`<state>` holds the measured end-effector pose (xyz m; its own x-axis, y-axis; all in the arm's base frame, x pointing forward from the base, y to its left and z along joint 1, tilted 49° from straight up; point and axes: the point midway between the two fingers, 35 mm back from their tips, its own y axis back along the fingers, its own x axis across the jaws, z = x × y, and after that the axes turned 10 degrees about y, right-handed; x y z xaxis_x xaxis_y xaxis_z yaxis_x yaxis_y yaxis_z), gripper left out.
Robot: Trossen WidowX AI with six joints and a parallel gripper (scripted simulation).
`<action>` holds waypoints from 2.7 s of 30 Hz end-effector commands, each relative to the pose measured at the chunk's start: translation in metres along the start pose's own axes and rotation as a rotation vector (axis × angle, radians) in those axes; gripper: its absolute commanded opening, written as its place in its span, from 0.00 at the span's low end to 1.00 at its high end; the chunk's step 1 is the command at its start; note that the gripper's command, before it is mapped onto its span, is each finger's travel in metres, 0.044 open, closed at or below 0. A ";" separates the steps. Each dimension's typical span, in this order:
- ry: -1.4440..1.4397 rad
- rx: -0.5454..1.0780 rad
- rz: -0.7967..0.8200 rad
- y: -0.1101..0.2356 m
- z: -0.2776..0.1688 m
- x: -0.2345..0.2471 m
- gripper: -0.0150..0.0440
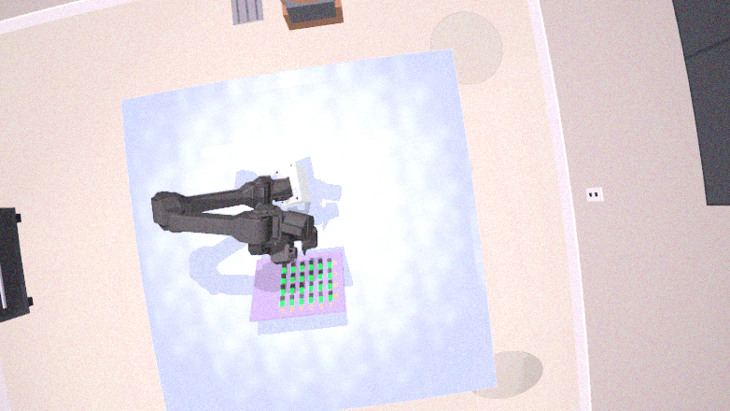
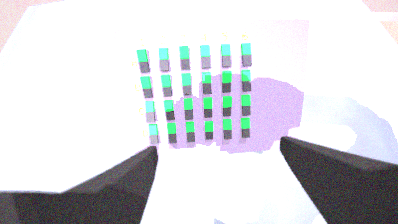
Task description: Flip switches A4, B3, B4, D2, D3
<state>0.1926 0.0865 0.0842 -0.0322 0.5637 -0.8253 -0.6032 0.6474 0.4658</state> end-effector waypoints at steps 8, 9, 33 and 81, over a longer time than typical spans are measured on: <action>-0.004 0.011 0.052 -0.062 0.037 0.003 0.58; -0.005 0.007 0.045 -0.072 0.042 -0.001 0.53; -0.009 -0.027 0.004 -0.135 0.054 -0.017 0.25; -0.009 -0.028 0.003 -0.158 0.054 -0.018 0.25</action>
<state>0.3310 0.0017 0.0431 -0.0211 0.5699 -0.8215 -0.6242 0.6343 0.4561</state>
